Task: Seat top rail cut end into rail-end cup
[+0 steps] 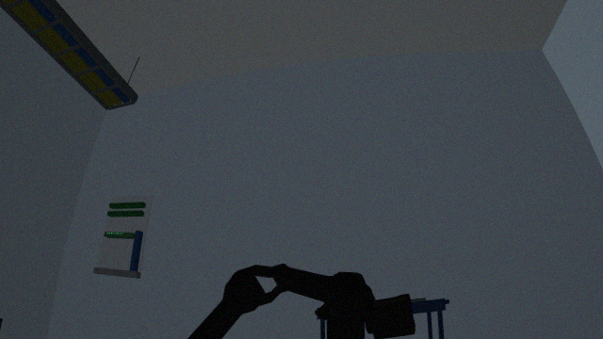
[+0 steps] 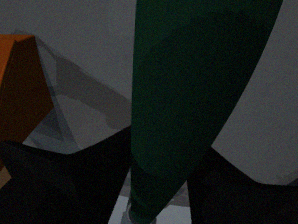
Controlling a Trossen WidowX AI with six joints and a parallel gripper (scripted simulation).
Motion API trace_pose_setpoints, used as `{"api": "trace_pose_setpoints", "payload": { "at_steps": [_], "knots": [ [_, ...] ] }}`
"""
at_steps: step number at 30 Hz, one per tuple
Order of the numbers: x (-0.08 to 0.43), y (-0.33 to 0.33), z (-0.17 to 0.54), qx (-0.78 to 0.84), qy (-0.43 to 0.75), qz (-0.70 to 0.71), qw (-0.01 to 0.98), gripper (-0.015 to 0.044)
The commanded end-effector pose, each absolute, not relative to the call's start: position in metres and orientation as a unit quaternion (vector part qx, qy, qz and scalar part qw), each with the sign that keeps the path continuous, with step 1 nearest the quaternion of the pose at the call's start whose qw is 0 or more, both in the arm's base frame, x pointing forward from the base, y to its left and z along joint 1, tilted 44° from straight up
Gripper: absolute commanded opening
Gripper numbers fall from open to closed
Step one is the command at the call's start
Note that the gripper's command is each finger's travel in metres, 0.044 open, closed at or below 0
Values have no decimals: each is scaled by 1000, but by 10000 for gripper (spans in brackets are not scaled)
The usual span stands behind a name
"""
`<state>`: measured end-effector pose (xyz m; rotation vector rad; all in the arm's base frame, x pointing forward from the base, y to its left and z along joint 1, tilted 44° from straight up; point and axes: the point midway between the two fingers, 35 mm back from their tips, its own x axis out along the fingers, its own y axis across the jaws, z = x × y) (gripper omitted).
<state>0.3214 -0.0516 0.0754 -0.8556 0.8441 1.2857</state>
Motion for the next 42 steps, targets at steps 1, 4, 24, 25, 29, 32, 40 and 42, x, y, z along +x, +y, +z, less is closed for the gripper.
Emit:
{"api": "trace_pose_setpoints", "payload": {
  "at_steps": [1,4,24,25,29,32,40,42],
  "knots": [
    [320,-61,69,-377,374,561,635,0],
    [320,-63,66,-376,374,562,635,0],
    [320,-63,66,-376,374,562,635,0],
    [320,-63,66,-376,374,562,635,0],
    [320,-63,66,-376,374,562,635,0],
    [320,-63,66,-376,374,562,635,0],
    [320,-63,66,-376,374,562,635,0],
    [320,-63,66,-376,374,562,635,0]
  ]
}}
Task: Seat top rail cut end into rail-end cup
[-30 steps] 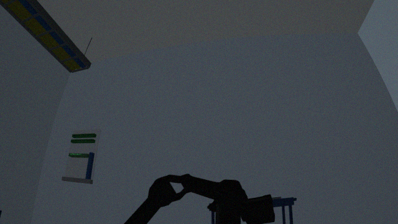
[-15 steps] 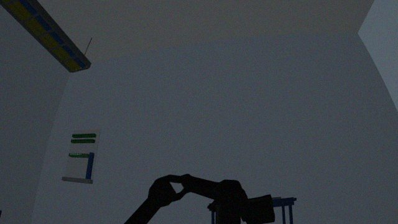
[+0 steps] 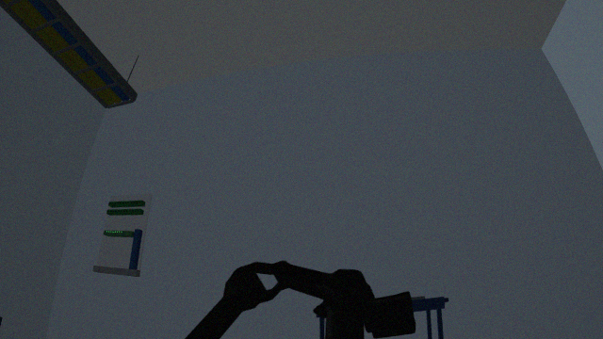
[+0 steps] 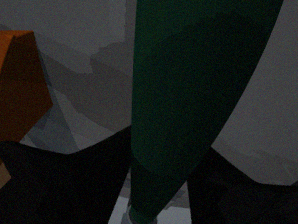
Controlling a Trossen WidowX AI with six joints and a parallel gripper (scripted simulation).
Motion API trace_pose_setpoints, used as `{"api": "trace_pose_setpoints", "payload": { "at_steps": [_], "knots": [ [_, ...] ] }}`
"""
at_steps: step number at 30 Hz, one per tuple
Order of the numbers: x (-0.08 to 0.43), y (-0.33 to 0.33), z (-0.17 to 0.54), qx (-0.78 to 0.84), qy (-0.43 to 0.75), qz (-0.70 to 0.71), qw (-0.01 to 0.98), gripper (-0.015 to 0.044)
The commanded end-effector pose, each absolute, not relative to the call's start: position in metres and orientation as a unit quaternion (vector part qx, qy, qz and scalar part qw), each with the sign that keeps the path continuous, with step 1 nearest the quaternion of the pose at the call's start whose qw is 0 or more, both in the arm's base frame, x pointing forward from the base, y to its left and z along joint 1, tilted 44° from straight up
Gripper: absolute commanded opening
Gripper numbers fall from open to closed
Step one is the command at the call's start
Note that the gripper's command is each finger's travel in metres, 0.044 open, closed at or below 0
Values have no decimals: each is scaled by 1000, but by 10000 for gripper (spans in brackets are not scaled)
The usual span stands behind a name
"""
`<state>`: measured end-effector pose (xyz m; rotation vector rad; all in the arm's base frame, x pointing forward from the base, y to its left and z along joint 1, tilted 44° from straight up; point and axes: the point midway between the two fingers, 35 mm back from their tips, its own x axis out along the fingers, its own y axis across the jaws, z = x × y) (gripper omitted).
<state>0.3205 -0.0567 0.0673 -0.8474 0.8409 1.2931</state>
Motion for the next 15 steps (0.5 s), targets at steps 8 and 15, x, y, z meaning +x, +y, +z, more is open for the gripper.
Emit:
{"api": "trace_pose_setpoints", "payload": {
  "at_steps": [8,15],
  "knots": [
    [320,-57,67,-371,368,566,637,0],
    [320,-57,67,-372,369,566,637,0]
  ]
}}
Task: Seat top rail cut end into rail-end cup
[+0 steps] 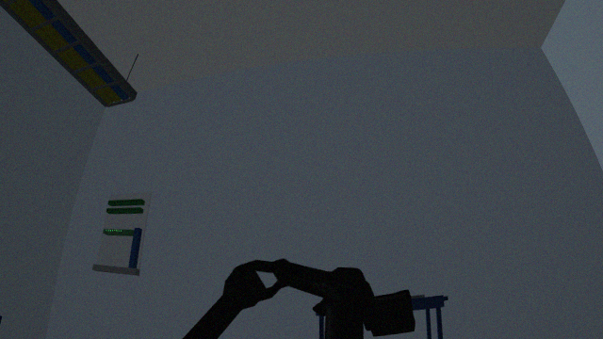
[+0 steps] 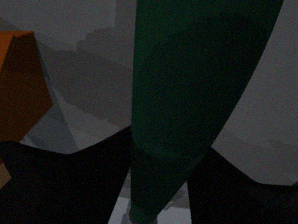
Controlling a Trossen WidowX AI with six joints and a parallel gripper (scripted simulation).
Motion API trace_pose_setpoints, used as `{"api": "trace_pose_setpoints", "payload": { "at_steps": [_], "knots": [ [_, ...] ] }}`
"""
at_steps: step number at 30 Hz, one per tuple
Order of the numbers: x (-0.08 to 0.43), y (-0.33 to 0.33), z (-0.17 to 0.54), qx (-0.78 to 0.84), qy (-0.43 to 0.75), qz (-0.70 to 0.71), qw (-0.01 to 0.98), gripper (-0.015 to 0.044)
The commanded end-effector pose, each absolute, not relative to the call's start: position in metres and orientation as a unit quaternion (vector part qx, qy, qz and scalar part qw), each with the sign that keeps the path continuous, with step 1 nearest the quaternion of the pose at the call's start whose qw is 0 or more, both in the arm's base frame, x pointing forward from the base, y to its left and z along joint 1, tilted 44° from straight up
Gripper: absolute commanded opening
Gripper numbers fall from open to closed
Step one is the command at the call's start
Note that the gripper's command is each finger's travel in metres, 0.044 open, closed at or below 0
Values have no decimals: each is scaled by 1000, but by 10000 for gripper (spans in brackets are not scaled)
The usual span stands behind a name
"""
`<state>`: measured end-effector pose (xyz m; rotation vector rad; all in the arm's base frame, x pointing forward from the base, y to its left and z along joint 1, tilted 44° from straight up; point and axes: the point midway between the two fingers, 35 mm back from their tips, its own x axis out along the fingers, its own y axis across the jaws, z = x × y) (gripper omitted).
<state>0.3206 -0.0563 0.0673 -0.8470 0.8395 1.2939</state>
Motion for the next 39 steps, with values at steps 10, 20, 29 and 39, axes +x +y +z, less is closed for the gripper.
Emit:
{"api": "trace_pose_setpoints", "payload": {
  "at_steps": [10,20,29,39],
  "knots": [
    [320,-60,68,-373,371,565,636,0],
    [320,-62,68,-374,372,564,635,0],
    [319,-64,68,-374,373,564,635,0],
    [319,-66,67,-375,374,563,634,0]
  ]
}}
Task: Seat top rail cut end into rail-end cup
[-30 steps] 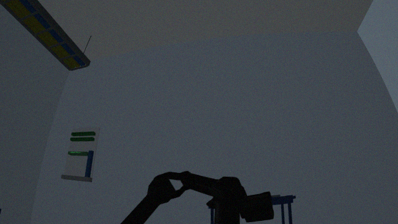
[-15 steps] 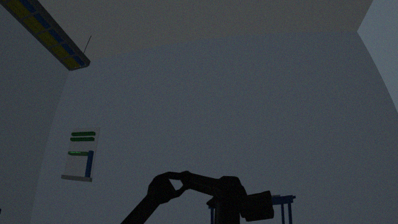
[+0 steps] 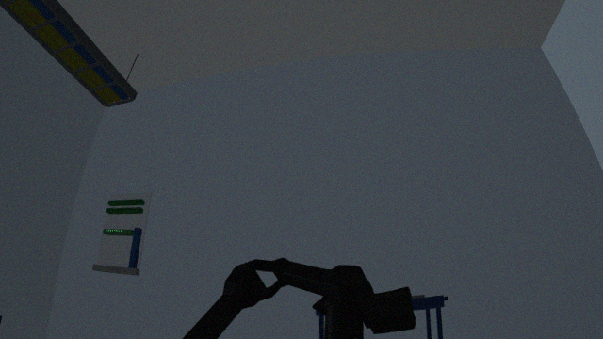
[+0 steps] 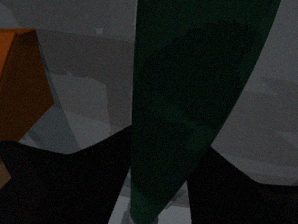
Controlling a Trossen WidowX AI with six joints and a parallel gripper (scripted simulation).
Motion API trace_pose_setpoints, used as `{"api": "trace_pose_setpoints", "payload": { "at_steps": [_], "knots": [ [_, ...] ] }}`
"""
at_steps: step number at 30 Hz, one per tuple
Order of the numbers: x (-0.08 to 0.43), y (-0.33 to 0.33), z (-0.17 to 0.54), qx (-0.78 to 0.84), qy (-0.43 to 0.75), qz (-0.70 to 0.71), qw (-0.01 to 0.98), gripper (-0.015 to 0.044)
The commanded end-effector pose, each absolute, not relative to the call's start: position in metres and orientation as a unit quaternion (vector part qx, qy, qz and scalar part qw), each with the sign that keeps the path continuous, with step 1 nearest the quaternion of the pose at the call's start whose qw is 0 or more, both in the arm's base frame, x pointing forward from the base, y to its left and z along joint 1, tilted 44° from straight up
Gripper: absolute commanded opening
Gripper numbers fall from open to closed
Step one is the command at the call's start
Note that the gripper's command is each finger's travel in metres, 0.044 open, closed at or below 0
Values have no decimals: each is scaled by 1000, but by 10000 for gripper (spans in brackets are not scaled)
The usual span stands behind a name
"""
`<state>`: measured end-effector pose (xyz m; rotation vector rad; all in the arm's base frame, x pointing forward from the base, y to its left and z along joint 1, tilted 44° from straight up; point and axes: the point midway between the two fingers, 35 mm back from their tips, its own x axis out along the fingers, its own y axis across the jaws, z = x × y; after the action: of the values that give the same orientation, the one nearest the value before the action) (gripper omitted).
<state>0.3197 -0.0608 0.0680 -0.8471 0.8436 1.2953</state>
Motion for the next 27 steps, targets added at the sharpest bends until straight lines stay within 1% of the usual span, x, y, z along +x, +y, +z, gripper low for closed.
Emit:
{"api": "trace_pose_setpoints", "payload": {
  "at_steps": [1,27],
  "knots": [
    [319,-67,67,-375,374,563,634,0],
    [319,-65,65,-371,369,567,636,0]
  ]
}}
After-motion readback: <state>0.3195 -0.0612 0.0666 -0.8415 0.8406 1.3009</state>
